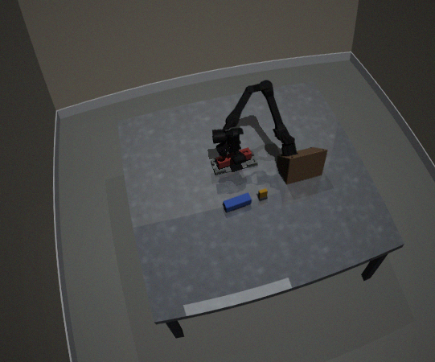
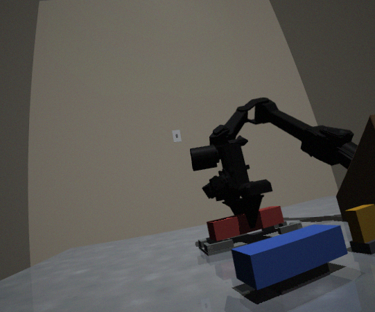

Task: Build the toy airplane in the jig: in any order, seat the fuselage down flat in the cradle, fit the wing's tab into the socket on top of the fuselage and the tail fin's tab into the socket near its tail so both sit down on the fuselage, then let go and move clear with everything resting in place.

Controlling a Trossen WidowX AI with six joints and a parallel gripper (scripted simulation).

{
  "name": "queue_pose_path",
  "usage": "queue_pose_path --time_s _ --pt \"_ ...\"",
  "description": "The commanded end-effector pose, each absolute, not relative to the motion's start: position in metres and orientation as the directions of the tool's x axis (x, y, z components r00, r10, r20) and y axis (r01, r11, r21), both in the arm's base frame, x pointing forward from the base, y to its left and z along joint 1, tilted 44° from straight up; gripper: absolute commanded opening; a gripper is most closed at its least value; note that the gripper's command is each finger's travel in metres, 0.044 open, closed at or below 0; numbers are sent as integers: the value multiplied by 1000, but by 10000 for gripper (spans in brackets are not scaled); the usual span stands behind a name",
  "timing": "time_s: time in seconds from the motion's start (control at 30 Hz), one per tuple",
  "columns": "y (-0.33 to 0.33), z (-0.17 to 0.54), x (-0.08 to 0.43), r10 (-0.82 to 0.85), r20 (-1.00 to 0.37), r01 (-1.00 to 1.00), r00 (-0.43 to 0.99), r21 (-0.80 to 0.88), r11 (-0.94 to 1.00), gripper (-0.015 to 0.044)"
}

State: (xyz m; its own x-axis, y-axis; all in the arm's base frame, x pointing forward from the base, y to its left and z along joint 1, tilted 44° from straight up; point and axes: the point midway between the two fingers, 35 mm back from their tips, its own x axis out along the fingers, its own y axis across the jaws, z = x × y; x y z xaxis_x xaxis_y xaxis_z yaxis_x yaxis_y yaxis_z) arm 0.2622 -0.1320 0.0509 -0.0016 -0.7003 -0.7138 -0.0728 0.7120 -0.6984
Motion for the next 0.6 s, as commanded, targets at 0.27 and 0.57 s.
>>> queue_pose_path --time_s 0.27,0.57 --pt "-132 51 262 -700 -714 -71 -1 -699 712 371" --pt "-130 53 263 -700 -715 -71 -1 -698 713 440"
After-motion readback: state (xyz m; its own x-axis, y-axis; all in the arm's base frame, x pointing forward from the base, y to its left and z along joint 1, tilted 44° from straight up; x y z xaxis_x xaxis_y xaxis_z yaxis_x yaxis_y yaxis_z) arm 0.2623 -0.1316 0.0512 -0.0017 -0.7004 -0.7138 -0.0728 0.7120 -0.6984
